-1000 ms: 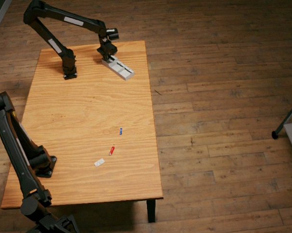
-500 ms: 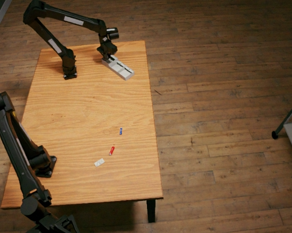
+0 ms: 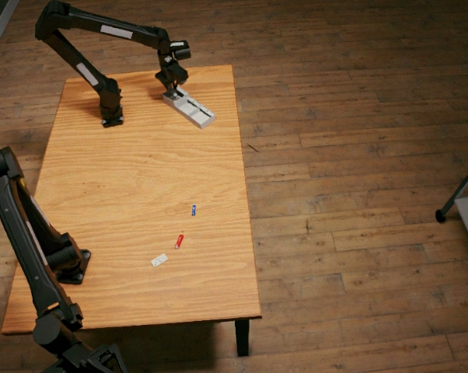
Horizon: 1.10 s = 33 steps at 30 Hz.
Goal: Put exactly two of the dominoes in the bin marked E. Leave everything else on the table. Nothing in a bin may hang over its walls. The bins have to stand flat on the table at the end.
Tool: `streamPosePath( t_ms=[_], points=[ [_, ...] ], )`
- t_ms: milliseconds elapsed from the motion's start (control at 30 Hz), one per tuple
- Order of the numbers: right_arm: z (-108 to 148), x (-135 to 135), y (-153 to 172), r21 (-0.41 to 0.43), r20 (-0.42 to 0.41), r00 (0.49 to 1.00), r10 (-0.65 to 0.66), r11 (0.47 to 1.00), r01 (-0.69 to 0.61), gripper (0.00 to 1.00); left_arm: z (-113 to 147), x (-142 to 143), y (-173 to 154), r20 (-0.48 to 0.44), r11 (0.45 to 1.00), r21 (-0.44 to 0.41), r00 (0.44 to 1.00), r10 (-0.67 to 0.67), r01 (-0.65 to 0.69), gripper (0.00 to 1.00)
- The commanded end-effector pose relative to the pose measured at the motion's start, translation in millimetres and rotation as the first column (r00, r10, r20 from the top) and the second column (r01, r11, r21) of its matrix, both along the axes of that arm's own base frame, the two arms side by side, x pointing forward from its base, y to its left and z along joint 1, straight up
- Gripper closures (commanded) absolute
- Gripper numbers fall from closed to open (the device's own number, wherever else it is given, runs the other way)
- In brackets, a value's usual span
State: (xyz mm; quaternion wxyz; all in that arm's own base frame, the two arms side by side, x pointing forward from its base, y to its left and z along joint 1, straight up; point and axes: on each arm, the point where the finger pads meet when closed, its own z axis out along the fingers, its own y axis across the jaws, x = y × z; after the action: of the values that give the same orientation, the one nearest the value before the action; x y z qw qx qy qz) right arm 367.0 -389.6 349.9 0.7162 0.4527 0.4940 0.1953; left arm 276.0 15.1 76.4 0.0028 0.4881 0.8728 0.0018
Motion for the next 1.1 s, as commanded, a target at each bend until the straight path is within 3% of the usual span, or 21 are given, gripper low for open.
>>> streamPosePath(
  t_ms=[0, 833, 900, 1000, 1033, 1067],
  points=[
    [10, -3, -4, -0.016, 0.011, 1.000, -0.009, 1.000, 0.009, 0.00, 8, 12, 0, 0.024, 1.000, 0.001, 1.000, 0.001, -0.001, 0.69],
    [10, -3, -4, -0.016, 0.011, 1.000, -0.009, 1.000, 0.009, 0.00, 8, 13, 0, 0.024, 1.000, 0.001, 1.000, 0.001, -0.001, 0.69],
    [10, -3, -4, -0.016, 0.011, 1.000, -0.009, 1.000, 0.009, 0.00, 14, 30, 1, 0.050, 1.000, 0.002, 0.999, 0.005, -0.005, 0.69],
    [10, -3, -4, -0.016, 0.011, 1.000, -0.009, 1.000, 0.009, 0.00, 14, 28, 1, 0.043, 1.000, 0.002, 0.999, 0.005, -0.005, 0.69],
    [10, -3, -4, -0.016, 0.011, 1.000, -0.009, 1.000, 0.009, 0.00, 8, 16, 1, 0.024, 1.000, 0.001, 1.000, 0.001, -0.001, 0.69],
    [10, -3, -4, -0.016, 0.011, 1.000, -0.009, 1.000, 0.009, 0.00, 25, 25, 0, 0.054, 1.000, 0.002, 0.999, 0.005, -0.005, 0.00]
  ],
)
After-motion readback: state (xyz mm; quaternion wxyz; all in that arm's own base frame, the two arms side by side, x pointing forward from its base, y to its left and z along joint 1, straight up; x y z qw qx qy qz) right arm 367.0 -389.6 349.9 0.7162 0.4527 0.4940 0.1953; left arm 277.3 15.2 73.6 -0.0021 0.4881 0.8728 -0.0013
